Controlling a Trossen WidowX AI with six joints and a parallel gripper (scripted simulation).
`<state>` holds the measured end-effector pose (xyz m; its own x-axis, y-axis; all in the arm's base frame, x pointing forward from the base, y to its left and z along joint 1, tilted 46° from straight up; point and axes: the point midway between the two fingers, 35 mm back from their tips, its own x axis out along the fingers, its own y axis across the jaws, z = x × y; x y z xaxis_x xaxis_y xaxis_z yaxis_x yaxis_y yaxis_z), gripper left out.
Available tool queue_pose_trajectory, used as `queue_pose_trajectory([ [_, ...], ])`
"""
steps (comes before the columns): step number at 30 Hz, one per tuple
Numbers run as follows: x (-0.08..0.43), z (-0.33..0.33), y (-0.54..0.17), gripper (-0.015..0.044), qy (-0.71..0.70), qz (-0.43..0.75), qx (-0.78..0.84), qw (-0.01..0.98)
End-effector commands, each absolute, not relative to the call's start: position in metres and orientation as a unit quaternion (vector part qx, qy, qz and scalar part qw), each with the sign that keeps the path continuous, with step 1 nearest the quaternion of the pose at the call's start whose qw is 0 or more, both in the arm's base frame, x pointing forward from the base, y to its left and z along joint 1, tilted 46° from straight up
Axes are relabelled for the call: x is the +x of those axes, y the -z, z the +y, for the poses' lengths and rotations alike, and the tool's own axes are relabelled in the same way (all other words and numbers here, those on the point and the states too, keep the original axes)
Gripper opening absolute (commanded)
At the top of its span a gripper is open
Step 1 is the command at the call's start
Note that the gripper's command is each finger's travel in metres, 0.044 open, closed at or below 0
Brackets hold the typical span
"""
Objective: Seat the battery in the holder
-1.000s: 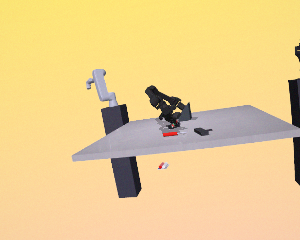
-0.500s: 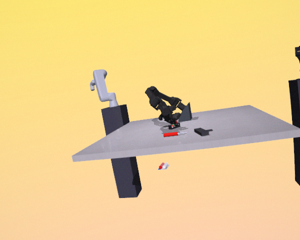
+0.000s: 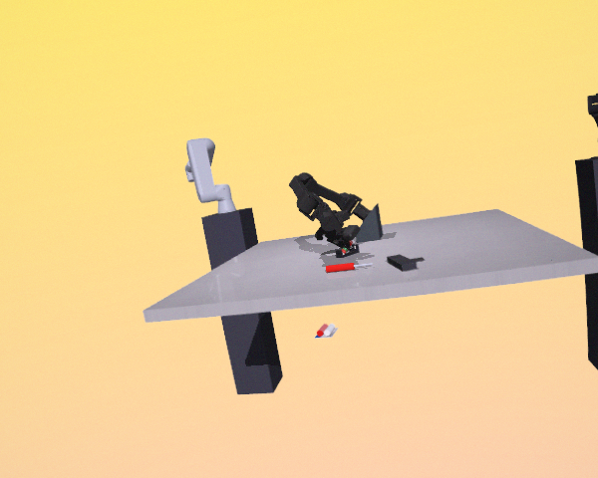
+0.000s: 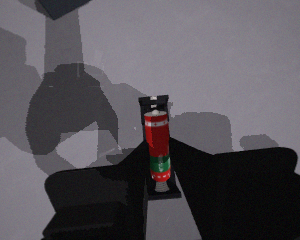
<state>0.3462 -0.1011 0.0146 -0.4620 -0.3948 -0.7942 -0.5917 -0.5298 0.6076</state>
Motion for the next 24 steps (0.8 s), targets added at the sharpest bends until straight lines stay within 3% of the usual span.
queue_pose_trajectory([
  [1,0.3511,-0.1041,-0.0172,0.0064,-0.703,0.481,-0.519,0.07],
  [24,0.3515,-0.1043,-0.0116,0.0064,-0.68,0.481,-0.552,0.046],
])
